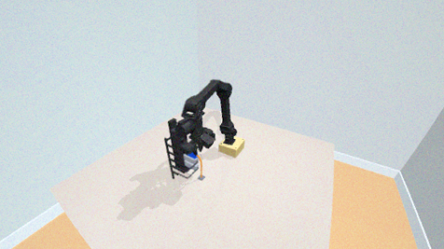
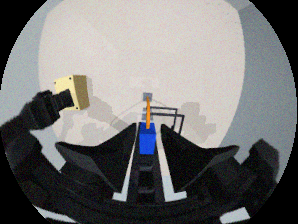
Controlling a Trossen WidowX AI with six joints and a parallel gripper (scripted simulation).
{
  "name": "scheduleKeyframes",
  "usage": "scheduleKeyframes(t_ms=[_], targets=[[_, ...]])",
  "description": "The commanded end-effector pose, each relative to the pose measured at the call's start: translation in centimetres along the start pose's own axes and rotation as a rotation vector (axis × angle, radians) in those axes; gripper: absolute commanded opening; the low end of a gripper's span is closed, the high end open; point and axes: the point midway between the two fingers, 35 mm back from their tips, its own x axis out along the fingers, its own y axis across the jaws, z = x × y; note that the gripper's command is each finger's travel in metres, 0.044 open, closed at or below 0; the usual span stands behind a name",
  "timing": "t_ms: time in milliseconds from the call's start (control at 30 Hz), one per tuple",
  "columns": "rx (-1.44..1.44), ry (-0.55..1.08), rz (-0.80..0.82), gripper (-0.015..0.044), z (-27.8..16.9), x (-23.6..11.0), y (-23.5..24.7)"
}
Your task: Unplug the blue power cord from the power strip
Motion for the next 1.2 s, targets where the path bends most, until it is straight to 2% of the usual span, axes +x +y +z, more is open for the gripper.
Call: scheduleKeyframes(t_ms=[0,433,1000,1100,1167], targets=[[-0.003,-0.003,0.003,0.016,-0.5,0.0,0.0],[-0.003,0.0,0.003,0.016,-2.6,0.0,0.0],[-0.003,0.0,0.003,0.016,-2.7,1.2,0.0],[0.001,0.003,-0.003,0.0081,-2.8,1.0,-0.1],[0.001,0.003,-0.003,0.0068,-2.8,1.0,-0.1]])
